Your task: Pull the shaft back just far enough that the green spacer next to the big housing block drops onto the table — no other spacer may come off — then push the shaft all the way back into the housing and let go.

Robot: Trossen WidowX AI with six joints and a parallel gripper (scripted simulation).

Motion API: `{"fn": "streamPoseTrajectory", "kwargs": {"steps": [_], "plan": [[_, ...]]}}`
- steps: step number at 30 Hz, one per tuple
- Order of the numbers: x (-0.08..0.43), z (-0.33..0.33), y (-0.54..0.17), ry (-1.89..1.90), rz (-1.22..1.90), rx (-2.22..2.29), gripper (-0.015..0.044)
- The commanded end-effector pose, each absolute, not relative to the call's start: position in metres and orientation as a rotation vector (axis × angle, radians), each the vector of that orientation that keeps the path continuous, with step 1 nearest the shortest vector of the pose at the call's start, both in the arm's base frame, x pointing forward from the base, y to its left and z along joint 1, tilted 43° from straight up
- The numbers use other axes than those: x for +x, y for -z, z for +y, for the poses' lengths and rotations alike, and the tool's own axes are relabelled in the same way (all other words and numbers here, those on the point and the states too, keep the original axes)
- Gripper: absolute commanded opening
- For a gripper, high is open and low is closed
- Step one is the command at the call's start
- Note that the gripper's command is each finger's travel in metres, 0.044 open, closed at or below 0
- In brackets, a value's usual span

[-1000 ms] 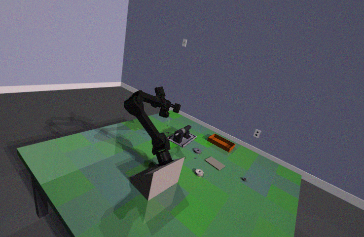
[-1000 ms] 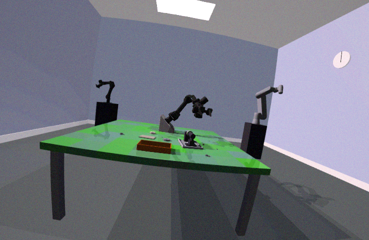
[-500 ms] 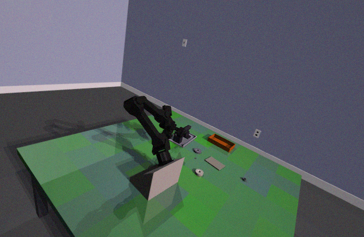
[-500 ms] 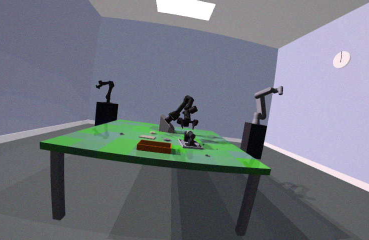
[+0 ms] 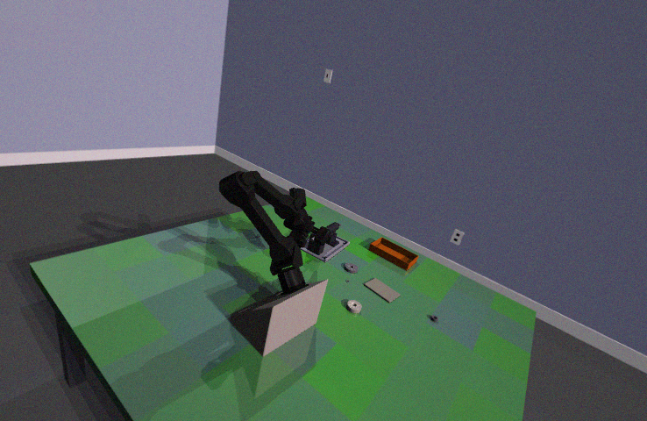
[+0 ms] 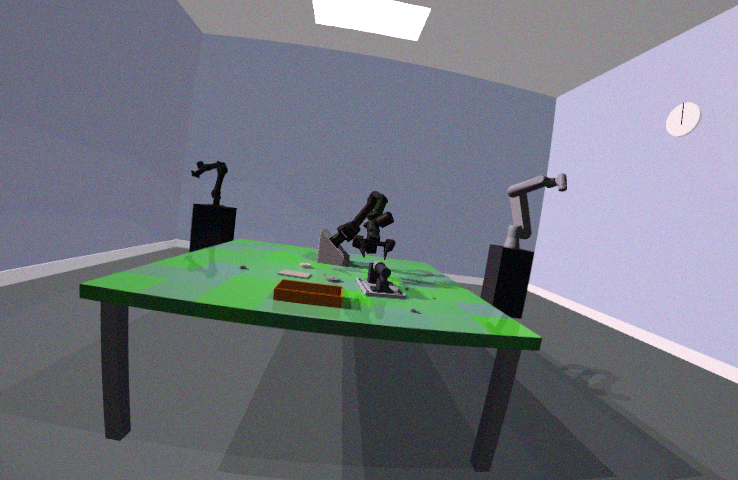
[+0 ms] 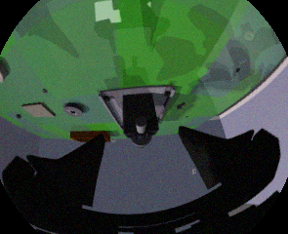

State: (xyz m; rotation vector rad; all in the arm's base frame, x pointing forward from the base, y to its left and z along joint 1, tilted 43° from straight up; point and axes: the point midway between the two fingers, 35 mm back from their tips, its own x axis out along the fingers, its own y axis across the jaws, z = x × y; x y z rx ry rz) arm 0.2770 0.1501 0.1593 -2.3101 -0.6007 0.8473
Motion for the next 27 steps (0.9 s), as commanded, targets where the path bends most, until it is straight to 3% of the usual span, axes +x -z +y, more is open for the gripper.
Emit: {"fn": "streamPoseTrajectory", "kwargs": {"steps": [1,18,27], "plan": [[0.277,0.151,-0.160,-0.846,-0.609,-2.311,0.0440],[0.279,0.150,-0.161,-0.861,-0.580,-2.268,0.0440],[0.304,0.149,-0.163,-1.122,-0.022,-1.465,0.0440]]}}
